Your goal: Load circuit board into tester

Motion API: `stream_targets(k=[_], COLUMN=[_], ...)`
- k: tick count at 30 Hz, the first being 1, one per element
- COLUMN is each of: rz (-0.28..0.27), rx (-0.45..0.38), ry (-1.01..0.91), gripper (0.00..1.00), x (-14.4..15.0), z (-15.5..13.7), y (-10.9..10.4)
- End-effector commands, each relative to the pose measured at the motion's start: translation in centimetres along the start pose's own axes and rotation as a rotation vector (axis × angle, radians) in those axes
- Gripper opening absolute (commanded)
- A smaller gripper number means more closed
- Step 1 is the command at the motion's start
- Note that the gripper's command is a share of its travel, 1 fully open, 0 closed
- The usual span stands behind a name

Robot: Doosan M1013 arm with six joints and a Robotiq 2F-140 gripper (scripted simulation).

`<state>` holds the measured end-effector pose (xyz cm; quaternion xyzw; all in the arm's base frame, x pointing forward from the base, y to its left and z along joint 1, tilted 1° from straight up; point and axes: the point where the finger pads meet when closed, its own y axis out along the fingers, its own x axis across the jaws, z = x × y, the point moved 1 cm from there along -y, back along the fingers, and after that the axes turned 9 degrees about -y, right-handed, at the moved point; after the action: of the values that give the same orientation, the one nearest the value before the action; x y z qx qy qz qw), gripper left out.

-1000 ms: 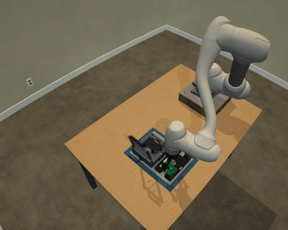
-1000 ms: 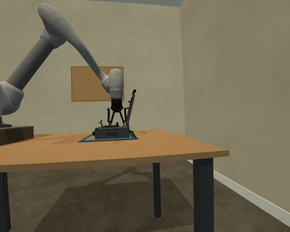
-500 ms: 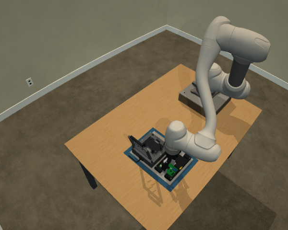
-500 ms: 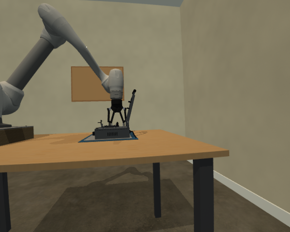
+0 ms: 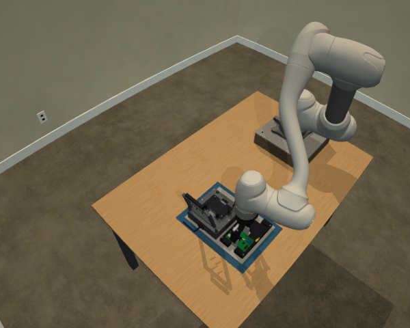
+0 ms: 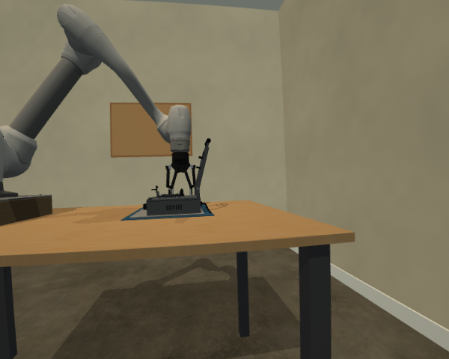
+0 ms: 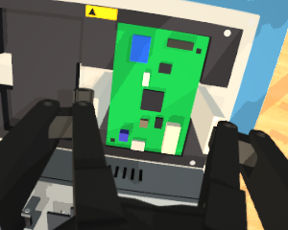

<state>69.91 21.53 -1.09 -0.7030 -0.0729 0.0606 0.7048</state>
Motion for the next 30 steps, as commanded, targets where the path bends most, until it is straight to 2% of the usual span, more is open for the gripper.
stream_targets(k=[1,30], rz=[0.0,0.0], rx=[-0.003,-0.003], ry=[-0.002,-0.002], gripper=[0.46,0.46], x=[0.0,0.0], z=[-0.1,-0.1], y=[-0.6,-2.1])
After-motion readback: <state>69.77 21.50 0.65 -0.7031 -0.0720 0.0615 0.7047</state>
